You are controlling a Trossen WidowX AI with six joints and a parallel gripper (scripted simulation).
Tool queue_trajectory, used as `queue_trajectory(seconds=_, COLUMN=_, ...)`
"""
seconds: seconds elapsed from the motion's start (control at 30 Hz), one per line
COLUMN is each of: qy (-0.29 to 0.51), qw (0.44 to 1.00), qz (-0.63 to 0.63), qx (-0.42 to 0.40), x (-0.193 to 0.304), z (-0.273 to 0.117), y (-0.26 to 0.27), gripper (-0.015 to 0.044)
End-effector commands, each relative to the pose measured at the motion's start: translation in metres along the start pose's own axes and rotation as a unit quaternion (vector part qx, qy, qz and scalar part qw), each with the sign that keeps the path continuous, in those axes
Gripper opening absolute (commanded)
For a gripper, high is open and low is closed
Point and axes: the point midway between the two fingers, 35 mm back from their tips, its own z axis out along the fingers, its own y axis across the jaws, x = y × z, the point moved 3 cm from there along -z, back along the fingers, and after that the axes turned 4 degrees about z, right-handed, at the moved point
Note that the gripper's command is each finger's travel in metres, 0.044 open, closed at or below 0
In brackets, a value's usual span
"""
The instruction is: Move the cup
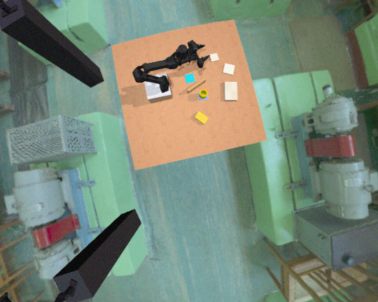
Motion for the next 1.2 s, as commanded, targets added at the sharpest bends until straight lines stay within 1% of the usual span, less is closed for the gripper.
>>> queue_trajectory(seconds=0.0, qy=0.007, qw=1.0, qz=-0.006, qx=0.003, x=0.002, z=0.002, y=-0.001, gripper=0.0374)
queue_trajectory(seconds=0.07, qy=0.062, qw=0.996, qz=-0.054, qx=0.02, x=0.02, z=0.013, y=-0.013, gripper=0.0321)
queue_trajectory(seconds=0.13, qy=0.149, qw=0.981, qz=-0.122, qx=0.035, x=0.048, z=0.027, y=-0.033, gripper=0.0269)
queue_trajectory(seconds=0.27, qy=0.321, qw=0.918, qz=-0.232, qx=0.025, x=0.106, z=0.037, y=-0.073, gripper=0.0167)
queue_trajectory(seconds=0.4, qy=0.478, qw=0.825, qz=-0.3, qx=-0.04, x=0.16, z=0.028, y=-0.111, gripper=0.0167)
queue_trajectory(seconds=0.5, qy=0.572, qw=0.746, qz=-0.32, qx=-0.12, x=0.196, z=0.01, y=-0.135, gripper=0.0167)
queue_trajectory(seconds=0.57, qy=0.62, qw=0.692, qz=-0.319, qx=-0.187, x=0.216, z=-0.006, y=-0.149, gripper=0.0167)
queue_trajectory(seconds=0.63, qy=0.644, qw=0.658, qz=-0.312, qx=-0.234, x=0.228, z=-0.017, y=-0.156, gripper=0.0167)
queue_trajectory(seconds=0.67, qy=0.646, qw=0.655, qz=-0.311, qx=-0.239, x=0.229, z=-0.014, y=-0.156, gripper=0.0167)
queue_trajectory(seconds=1.17, qy=0.647, qw=0.654, qz=-0.311, qx=-0.241, x=0.242, z=-0.01, y=-0.158, gripper=0.0167)
